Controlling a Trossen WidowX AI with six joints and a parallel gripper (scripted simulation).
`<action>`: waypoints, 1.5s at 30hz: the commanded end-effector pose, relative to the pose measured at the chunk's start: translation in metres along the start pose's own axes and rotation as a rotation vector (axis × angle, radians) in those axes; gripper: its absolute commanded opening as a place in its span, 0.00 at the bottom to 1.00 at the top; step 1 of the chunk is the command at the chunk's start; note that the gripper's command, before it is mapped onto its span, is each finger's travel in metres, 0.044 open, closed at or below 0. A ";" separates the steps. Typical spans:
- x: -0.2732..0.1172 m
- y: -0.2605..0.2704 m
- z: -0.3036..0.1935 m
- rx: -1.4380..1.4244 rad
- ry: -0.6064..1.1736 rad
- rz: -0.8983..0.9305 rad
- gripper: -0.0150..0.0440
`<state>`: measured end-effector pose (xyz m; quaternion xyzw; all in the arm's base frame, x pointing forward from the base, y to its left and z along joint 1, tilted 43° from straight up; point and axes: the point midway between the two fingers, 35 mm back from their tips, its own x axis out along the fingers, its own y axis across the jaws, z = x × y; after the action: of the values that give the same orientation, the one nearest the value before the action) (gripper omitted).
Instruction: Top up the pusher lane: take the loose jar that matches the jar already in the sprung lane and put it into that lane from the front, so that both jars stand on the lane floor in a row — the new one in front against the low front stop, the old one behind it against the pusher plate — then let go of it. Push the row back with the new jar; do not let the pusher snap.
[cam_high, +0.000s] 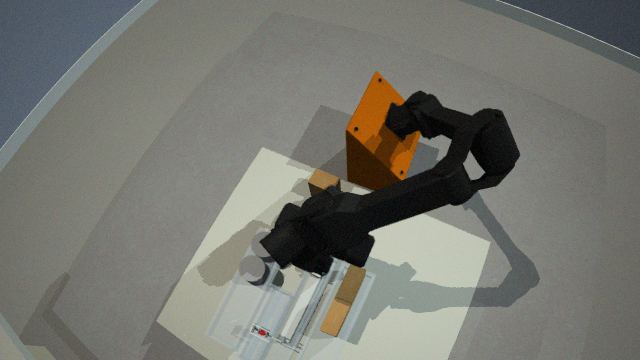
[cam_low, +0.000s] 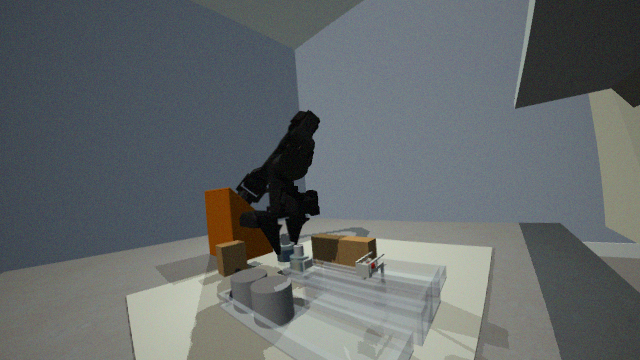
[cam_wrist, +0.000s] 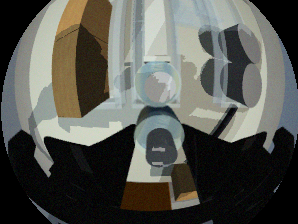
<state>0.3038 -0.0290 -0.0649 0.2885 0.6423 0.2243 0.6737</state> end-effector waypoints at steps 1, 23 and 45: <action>-0.002 0.000 0.009 -0.010 -0.018 0.000 0.25; -0.002 0.000 0.019 -0.011 -0.018 0.000 0.25; -0.003 0.000 0.028 -0.011 -0.019 0.001 0.25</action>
<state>0.3230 -0.0313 -0.0646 0.2880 0.6433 0.2241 0.6730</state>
